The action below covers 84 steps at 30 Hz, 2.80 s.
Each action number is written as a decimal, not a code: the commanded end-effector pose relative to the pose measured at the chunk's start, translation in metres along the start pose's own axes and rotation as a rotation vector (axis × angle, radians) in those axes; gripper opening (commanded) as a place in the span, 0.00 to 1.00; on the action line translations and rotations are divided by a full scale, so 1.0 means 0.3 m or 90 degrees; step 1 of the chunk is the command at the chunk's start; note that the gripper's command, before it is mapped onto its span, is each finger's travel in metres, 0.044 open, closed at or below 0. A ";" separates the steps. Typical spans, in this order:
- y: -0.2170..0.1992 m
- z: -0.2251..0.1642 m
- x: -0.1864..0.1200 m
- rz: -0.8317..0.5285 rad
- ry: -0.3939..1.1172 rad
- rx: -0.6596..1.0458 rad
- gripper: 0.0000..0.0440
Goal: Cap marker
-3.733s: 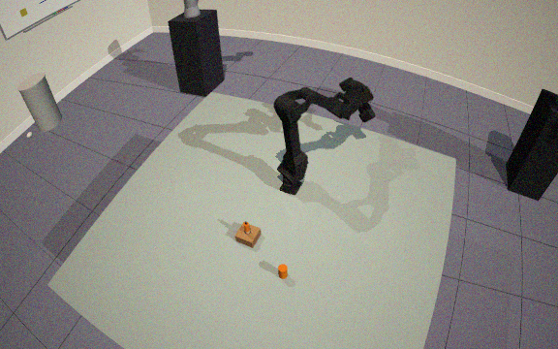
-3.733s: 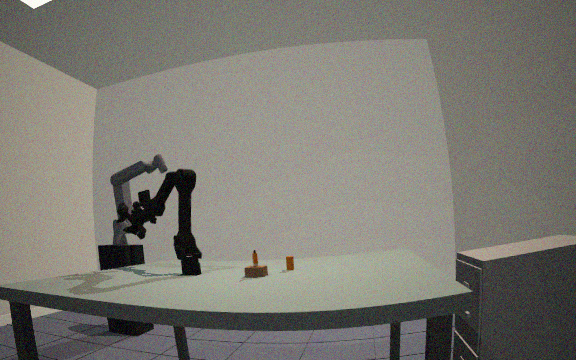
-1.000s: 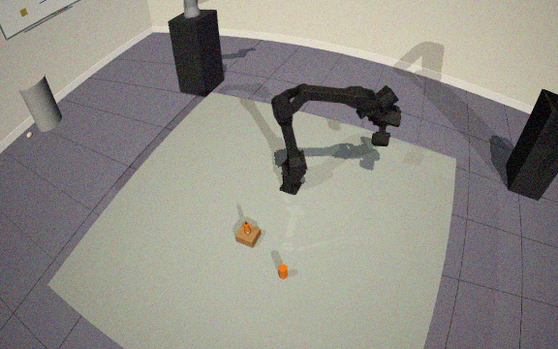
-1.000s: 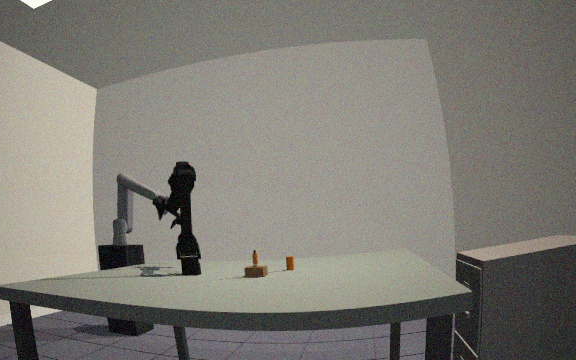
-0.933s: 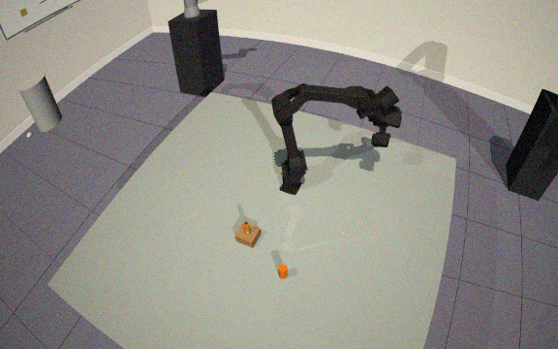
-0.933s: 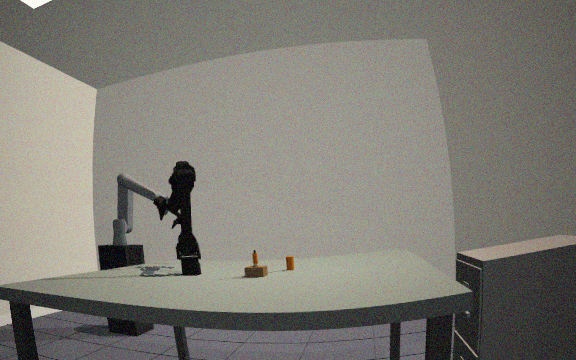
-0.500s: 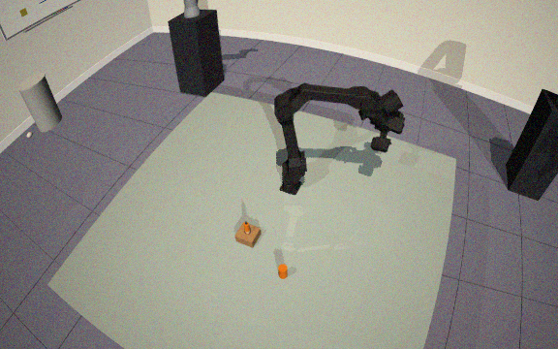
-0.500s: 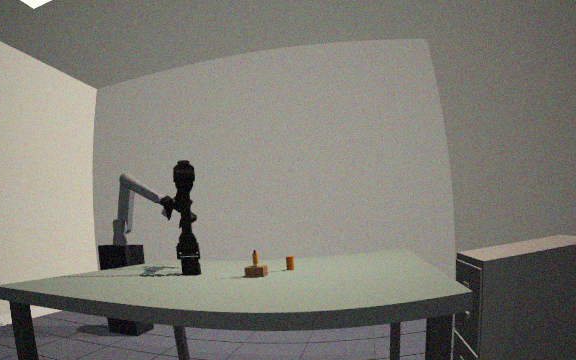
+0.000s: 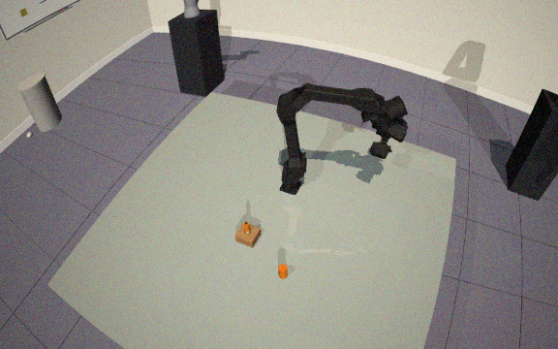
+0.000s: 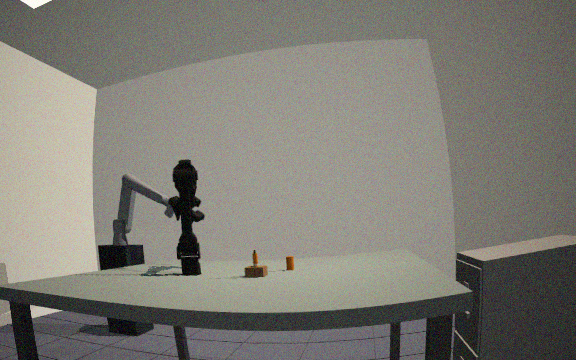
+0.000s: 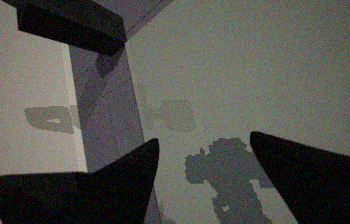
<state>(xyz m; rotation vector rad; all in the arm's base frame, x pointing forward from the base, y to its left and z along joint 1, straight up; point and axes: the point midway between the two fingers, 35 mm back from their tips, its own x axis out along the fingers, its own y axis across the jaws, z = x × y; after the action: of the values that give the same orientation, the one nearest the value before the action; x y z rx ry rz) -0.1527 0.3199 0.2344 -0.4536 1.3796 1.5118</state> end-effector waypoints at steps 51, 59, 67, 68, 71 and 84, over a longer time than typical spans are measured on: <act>-0.423 0.254 -0.134 -0.182 -0.019 0.255 0.75; -0.498 0.282 -0.158 -0.204 -0.022 0.295 0.75; -0.577 0.306 -0.184 -0.225 -0.025 0.336 0.75; -0.587 0.309 -0.187 -0.228 -0.025 0.341 0.75; -0.617 0.317 -0.198 -0.235 -0.026 0.356 0.75; -0.752 0.342 -0.249 -0.265 -0.033 0.423 0.75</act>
<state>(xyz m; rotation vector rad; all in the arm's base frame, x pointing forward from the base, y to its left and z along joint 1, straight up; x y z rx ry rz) 0.0947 0.3482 0.2046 -0.2560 1.5367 0.6859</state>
